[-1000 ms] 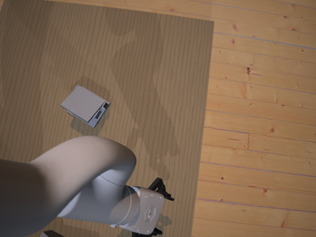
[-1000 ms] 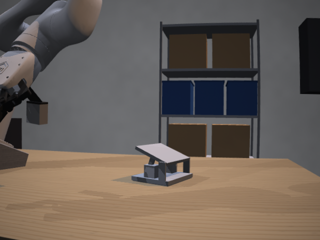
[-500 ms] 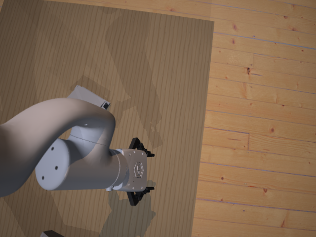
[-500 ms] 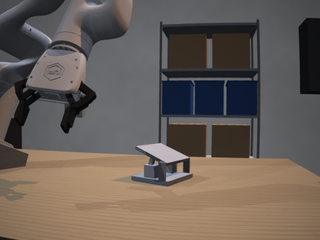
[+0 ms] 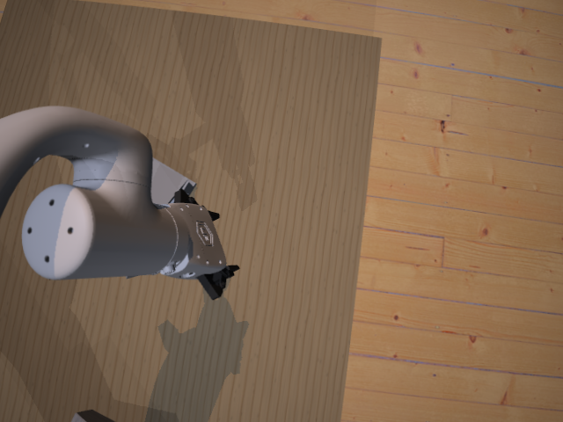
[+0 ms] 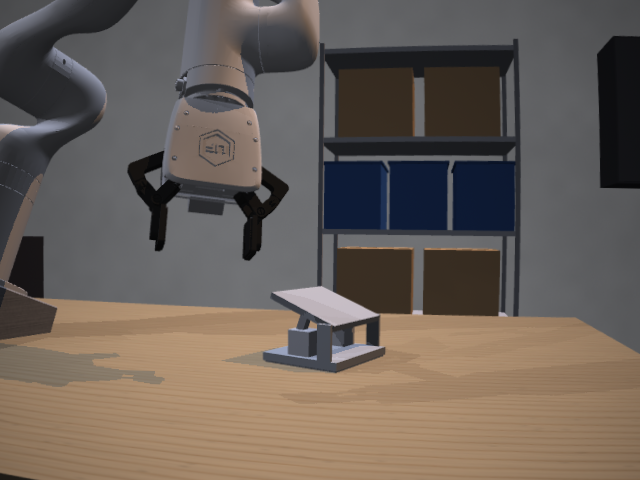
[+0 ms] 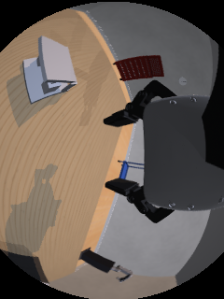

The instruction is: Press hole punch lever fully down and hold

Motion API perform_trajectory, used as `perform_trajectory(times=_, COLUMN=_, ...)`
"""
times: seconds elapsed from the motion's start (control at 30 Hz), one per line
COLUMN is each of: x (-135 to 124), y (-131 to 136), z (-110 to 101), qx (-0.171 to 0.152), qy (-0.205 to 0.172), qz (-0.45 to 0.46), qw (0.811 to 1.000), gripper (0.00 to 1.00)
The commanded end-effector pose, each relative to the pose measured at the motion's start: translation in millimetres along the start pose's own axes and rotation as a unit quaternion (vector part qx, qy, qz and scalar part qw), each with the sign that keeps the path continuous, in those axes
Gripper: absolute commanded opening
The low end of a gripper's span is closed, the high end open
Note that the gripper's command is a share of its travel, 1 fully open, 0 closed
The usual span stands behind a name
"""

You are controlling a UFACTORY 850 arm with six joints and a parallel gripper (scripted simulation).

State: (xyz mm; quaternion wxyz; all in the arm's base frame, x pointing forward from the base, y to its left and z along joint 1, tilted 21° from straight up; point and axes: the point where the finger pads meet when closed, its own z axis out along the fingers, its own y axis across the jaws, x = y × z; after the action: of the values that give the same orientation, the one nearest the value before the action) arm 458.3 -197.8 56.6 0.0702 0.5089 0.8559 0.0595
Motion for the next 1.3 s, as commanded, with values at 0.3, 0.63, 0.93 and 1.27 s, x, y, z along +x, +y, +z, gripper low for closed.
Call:
perform_trajectory(times=0.3, x=53, y=95, z=-39, qx=-0.066, qy=0.078, qz=-0.18, qw=0.978, gripper=1.0)
perform_trajectory(times=0.63, x=96, y=138, z=-70, qx=-0.094, qy=0.127, qz=-0.293, qw=0.943, gripper=1.0)
perform_trajectory(times=0.93, x=101, y=142, z=-74, qx=-0.097, qy=0.132, qz=-0.306, qw=0.938, gripper=0.0)
perform_trajectory(times=1.27, x=101, y=142, z=-74, qx=-0.097, qy=0.132, qz=-0.306, qw=0.938, gripper=0.0)
